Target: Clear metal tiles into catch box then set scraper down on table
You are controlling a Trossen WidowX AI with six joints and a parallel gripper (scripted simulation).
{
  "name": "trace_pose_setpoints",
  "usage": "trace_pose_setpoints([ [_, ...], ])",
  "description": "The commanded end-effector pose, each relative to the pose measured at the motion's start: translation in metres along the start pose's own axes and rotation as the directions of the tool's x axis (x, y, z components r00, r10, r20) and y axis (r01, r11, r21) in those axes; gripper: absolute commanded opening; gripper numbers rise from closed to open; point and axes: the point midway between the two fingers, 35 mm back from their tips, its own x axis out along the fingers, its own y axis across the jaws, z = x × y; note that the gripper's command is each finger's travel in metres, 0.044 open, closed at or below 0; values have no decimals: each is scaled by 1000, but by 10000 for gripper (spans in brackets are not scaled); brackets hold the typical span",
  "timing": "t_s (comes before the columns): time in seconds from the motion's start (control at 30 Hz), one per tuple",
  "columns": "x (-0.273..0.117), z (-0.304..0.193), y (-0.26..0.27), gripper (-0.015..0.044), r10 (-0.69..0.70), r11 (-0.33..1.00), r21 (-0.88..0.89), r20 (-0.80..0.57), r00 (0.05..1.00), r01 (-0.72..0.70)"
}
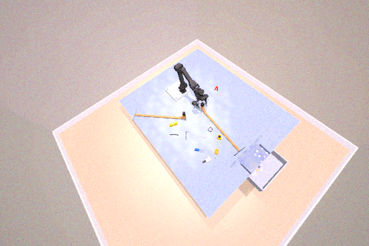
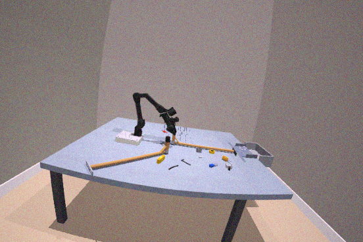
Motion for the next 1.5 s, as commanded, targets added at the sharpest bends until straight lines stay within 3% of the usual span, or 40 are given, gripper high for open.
trace_pose_setpoints([
  [0.0, 8, -4, 0, 440, 3, 1000, -4, -7, 1000, -3],
  [0.3, 19, -5, 0, 440, 3, 1000, -4, -7, 1000, -3],
  [0.73, 15, -2, -1, 99, 0, 1000, 2, -1, 1000, 0],
  [0.93, 15, -2, -1, 59, 0, 1000, 2, -1, 1000, 0],
  [1.0, 15, -2, -1, 6, 0, 1000, 2, -1, 1000, 0],
  [1.47, 12, -3, 7, 0, 9, 1000, -9, -2, 1000, -9],
])
